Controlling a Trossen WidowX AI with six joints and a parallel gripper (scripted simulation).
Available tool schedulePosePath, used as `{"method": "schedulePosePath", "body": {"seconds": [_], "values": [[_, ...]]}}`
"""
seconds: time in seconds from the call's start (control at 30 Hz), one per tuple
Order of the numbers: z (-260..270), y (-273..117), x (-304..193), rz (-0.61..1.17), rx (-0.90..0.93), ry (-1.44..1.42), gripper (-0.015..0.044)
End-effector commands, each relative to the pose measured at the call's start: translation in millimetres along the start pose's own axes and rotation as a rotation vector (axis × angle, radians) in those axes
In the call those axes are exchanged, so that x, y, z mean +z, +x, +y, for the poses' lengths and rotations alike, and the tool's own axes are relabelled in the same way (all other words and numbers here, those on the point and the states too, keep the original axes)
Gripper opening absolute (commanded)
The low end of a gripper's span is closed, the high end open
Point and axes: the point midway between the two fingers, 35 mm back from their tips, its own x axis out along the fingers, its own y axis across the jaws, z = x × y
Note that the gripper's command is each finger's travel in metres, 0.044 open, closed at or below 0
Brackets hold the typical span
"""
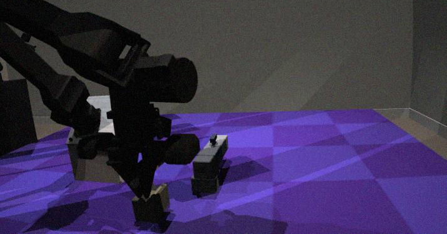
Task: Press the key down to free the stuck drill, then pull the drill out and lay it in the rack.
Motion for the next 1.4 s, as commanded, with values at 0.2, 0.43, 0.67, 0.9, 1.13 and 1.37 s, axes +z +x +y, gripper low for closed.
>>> {"method": "schedulePosePath", "body": {"seconds": [0.2, 0.43, 0.67, 0.9, 1.13, 1.37], "values": [[13.7, 2.1, -1.9, -0.005, -0.003, -0.001, 0.0000], [13.4, 14.9, -2.7, -0.004, -0.003, -0.001, 0.0000], [14.5, 25.6, -1.6, -0.004, -0.002, -0.001, 0.0000], [14.2, 29.5, -2.3, -0.004, -0.002, -0.001, 0.0000], [13.7, 38.6, -3.3, -0.003, -0.002, -0.001, 0.0000], [13.5, 47.2, -3.6, -0.003, -0.002, -0.001, 0.0000]]}}
